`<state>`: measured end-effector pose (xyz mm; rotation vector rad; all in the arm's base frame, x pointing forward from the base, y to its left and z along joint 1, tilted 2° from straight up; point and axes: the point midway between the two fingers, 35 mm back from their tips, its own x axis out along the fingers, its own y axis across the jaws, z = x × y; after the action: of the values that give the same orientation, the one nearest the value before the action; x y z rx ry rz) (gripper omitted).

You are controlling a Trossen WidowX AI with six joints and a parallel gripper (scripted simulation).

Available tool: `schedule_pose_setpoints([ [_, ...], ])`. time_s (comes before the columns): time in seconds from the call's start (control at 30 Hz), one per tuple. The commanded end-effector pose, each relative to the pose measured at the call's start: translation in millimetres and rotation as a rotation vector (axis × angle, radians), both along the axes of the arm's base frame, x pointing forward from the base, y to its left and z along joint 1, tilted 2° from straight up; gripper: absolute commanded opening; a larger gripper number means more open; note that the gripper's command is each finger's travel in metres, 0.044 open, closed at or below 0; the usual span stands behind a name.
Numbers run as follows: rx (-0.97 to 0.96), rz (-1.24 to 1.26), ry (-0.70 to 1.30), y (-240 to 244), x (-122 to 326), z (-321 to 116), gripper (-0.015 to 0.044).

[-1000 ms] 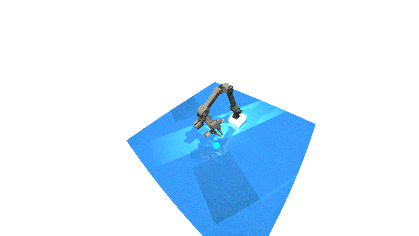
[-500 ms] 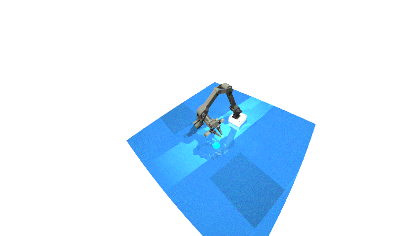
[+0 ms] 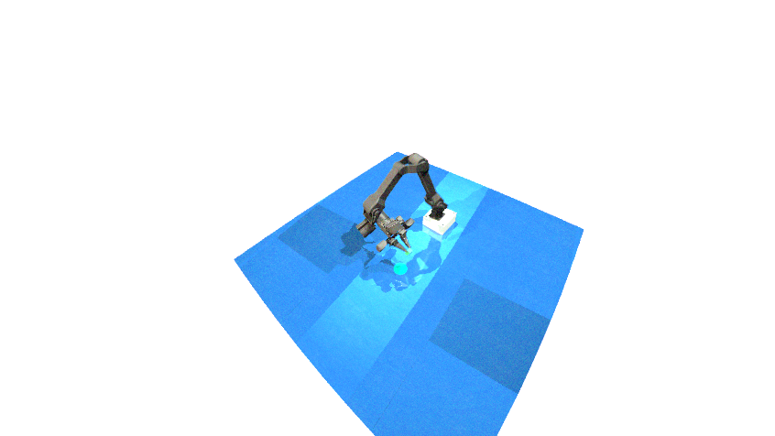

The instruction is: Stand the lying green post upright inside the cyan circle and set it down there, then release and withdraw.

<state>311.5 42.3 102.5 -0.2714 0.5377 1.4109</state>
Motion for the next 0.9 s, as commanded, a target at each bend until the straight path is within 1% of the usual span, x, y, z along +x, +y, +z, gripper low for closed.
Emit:
schedule_pose_setpoints([
  [0.0,0.029,-0.01,-0.015,-1,0,1,0.0023],
  [0.87,0.181,-0.09,-0.12,-11,4,8,0.0023],
])
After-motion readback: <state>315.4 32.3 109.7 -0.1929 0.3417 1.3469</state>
